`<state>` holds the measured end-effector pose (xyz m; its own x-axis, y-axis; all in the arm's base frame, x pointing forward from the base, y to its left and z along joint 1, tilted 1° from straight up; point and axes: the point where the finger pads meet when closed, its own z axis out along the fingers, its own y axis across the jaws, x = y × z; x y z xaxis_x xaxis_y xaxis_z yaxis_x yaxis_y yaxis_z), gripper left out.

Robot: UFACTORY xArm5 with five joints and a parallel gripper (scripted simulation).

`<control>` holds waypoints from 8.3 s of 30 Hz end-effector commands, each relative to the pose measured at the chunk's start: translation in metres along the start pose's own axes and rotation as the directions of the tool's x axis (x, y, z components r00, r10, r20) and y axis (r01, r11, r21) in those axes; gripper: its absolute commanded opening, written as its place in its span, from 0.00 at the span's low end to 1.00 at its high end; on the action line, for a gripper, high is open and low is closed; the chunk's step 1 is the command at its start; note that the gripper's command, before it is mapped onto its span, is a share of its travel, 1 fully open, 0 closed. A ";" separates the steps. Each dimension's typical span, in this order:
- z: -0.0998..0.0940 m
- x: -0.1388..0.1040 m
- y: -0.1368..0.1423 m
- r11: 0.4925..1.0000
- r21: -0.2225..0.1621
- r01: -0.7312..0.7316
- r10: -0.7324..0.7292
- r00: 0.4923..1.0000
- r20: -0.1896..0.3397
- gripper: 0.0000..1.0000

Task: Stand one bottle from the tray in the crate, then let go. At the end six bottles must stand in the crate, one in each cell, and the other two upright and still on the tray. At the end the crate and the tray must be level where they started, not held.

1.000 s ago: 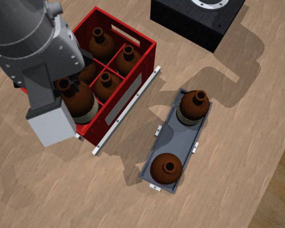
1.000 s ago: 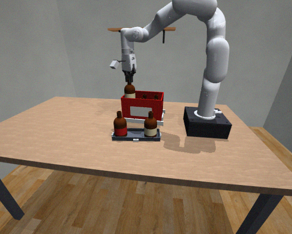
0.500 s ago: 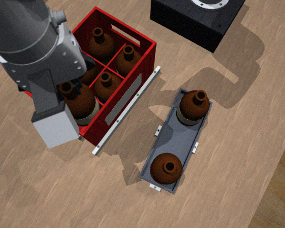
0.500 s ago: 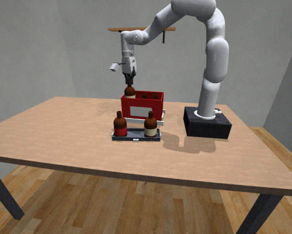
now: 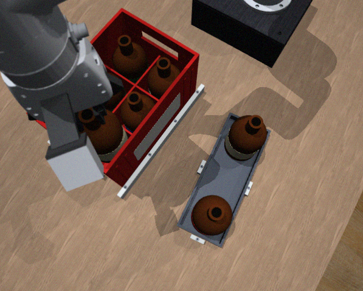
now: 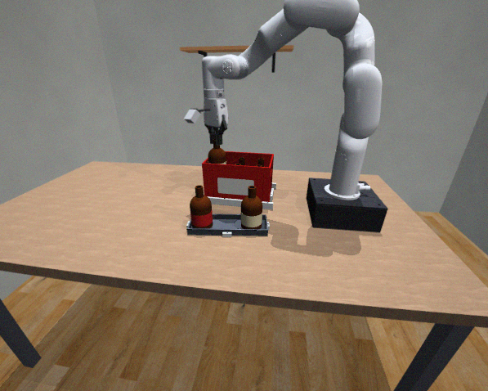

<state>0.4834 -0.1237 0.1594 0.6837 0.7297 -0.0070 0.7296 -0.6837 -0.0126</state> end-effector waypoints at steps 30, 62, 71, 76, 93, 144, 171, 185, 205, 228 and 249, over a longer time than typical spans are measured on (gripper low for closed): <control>0.003 0.001 0.001 1.000 -0.004 0.000 0.000 1.000 -0.002 0.00; 0.026 0.000 0.001 1.000 -0.004 0.000 0.000 1.000 -0.002 0.00; 0.036 0.000 0.001 1.000 -0.004 0.000 0.000 1.000 -0.002 0.00; 0.040 0.000 0.001 1.000 -0.004 0.000 0.000 1.000 -0.002 0.00; 0.043 0.000 0.001 1.000 -0.004 0.000 0.000 1.000 -0.002 0.00; 0.071 0.000 0.002 1.000 -0.004 0.000 0.000 1.000 -0.002 0.00; 0.083 0.000 0.002 1.000 -0.004 0.000 0.000 1.000 -0.002 0.00; 0.083 0.000 0.002 1.000 -0.004 0.000 0.000 1.000 -0.002 0.00; 0.085 0.000 0.002 1.000 -0.004 0.000 0.000 1.000 -0.002 0.00; 0.095 0.000 0.002 1.000 -0.004 0.000 0.000 1.000 -0.002 0.00; 0.101 0.000 0.002 1.000 -0.004 0.000 0.000 1.000 -0.002 0.00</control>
<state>0.4852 -0.1253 0.0613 0.6837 0.7297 -0.0022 0.7297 -0.6837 -0.0040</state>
